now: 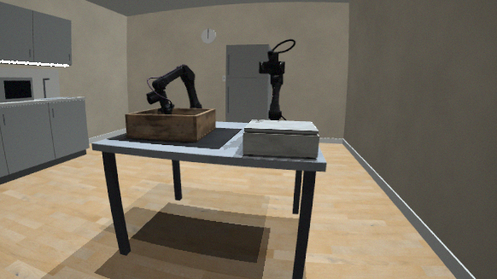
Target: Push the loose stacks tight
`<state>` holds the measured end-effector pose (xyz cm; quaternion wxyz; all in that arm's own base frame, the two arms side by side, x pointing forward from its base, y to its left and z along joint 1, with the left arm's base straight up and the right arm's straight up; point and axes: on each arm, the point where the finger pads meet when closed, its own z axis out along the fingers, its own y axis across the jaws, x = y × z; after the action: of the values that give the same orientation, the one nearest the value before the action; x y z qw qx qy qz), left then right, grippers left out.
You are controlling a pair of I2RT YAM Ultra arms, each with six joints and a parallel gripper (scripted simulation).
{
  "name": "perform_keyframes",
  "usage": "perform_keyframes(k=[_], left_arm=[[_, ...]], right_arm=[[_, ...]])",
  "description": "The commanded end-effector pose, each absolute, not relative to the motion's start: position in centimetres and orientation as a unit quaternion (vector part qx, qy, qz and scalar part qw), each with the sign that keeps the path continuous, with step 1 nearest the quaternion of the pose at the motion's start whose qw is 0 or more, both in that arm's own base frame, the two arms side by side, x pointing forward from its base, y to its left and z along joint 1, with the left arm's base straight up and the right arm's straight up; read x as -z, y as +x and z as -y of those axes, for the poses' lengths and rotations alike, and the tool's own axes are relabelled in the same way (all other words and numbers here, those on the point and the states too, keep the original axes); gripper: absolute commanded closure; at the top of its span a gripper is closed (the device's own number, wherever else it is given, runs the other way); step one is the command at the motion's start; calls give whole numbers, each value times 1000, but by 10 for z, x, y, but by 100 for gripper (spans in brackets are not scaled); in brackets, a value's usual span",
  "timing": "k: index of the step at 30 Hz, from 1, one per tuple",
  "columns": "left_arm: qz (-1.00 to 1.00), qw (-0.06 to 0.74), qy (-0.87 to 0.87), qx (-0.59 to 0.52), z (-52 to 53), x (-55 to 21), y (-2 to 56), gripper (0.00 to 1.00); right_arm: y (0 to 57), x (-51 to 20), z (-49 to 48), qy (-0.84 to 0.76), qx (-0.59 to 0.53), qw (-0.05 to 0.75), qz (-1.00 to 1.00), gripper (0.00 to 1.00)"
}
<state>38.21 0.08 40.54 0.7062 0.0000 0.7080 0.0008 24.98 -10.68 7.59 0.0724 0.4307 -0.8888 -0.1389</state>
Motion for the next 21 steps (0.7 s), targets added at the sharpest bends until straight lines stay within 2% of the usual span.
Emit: perform_keyframes(k=[1, 21], left_arm=[[-681, 733, 3, 0, -1, -438, 367, 0], [-681, 733, 3, 0, -1, -438, 367, 0]], right_arm=[[259, -79, 112, 429, 118, 52, 894, 99], [261, -82, 112, 427, 117, 49, 895, 99]])
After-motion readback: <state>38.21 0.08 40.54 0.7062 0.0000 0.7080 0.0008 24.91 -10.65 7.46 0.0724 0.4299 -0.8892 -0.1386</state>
